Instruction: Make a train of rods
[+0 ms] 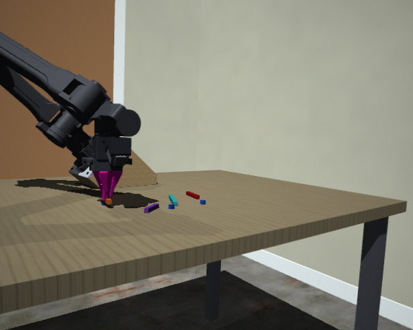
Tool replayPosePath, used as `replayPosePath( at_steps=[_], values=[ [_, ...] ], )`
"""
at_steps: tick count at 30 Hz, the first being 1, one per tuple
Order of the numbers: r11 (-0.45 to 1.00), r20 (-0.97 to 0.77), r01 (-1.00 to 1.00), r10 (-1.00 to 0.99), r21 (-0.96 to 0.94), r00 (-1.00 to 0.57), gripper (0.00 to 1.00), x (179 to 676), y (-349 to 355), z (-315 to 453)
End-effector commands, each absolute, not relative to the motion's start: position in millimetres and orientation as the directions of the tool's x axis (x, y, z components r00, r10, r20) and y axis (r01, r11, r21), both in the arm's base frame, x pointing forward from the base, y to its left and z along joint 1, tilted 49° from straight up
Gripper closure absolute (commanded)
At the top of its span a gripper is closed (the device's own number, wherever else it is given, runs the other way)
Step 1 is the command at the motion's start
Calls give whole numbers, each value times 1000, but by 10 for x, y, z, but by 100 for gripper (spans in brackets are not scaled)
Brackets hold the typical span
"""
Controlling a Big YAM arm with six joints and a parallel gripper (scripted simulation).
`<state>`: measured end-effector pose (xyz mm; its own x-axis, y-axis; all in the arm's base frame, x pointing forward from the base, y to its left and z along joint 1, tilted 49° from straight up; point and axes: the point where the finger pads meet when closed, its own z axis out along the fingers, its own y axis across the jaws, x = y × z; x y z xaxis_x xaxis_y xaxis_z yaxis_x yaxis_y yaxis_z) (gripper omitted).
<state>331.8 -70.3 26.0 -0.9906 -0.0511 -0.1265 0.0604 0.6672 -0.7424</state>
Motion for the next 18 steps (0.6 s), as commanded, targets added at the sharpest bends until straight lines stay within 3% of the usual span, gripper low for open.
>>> replayPosePath(
  at_steps=[1, 18],
  values=[
    [665, -133, 64, -53, -744, -990, 96, 3407, -712, 267],
    [664, -126, 58, -55, -745, -991, 96, 3372, -711, 249]
  ],
)
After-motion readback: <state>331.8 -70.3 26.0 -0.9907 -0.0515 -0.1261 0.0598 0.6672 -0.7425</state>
